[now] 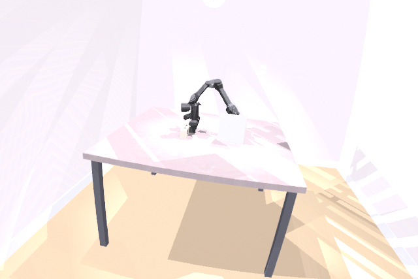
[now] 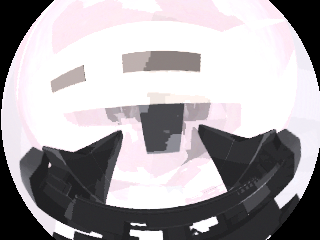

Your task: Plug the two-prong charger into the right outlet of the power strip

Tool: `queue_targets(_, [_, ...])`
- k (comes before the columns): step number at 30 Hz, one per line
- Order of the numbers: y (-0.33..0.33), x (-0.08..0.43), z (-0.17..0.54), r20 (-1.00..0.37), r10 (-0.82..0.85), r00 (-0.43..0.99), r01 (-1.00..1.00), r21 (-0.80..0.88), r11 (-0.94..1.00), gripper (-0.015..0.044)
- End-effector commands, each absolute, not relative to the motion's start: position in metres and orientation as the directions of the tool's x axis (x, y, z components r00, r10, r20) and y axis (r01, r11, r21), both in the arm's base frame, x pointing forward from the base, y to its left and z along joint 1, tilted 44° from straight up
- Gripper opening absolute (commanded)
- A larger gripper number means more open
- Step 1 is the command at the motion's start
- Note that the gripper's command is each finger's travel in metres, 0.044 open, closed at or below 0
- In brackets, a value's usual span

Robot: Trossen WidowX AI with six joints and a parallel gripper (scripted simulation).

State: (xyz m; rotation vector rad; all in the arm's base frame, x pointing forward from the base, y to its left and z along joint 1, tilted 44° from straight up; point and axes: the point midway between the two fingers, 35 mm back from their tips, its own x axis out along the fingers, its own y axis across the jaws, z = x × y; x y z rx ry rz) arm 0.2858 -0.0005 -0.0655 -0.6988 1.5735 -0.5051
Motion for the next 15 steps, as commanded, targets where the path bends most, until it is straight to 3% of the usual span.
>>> queue_targets(1, [-0.001, 0.282, -0.065, -0.719, -0.694, -0.032, -0.139, -0.684, 0.716, 0.044])
queue_targets(15, [-0.002, 0.266, -0.064, -0.719, -0.694, -0.032, -0.139, -0.684, 0.716, 0.044])
